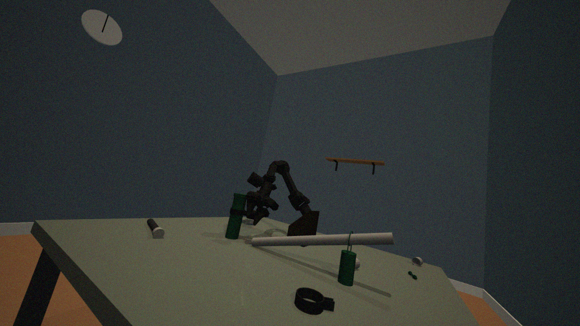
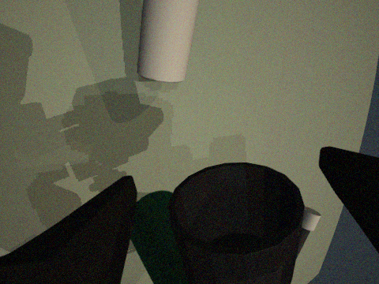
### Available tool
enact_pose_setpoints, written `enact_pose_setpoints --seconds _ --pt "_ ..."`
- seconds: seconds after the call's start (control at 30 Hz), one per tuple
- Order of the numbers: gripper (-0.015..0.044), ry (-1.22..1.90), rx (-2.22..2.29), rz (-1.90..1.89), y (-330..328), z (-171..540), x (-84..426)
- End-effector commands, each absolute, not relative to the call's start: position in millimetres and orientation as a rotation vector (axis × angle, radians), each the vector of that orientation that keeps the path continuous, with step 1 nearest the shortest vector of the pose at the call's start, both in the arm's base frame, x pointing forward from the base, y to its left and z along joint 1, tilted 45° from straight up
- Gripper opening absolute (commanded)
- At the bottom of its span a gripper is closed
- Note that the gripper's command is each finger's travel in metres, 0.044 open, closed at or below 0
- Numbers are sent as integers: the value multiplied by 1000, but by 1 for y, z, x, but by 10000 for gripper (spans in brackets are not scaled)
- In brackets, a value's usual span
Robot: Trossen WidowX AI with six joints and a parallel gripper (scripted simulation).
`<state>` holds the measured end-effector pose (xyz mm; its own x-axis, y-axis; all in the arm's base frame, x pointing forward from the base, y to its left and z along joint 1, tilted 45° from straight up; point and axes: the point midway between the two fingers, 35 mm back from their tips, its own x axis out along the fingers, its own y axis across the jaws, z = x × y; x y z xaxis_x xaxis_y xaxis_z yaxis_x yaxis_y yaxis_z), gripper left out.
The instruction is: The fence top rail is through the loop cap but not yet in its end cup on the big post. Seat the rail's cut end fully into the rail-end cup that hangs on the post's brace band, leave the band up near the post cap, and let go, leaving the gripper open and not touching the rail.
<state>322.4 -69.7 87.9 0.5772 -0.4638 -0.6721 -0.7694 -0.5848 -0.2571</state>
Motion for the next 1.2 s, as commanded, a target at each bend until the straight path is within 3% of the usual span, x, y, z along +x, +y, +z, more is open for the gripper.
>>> enact_pose_setpoints --seconds 0.0,0.03,0.43,0.53,0.67,1.17 --pt "440 984 -2275 765 -73 82 323" --pt "440 984 -2275 765 -73 82 323" --pt "125 984 -2275 765 -73 82 323" --pt "105 984 -2275 765 -73 82 323" --pt "0 994 -2262 733 -72 82 326" --pt "0 1028 -2216 628 -70 81 335"
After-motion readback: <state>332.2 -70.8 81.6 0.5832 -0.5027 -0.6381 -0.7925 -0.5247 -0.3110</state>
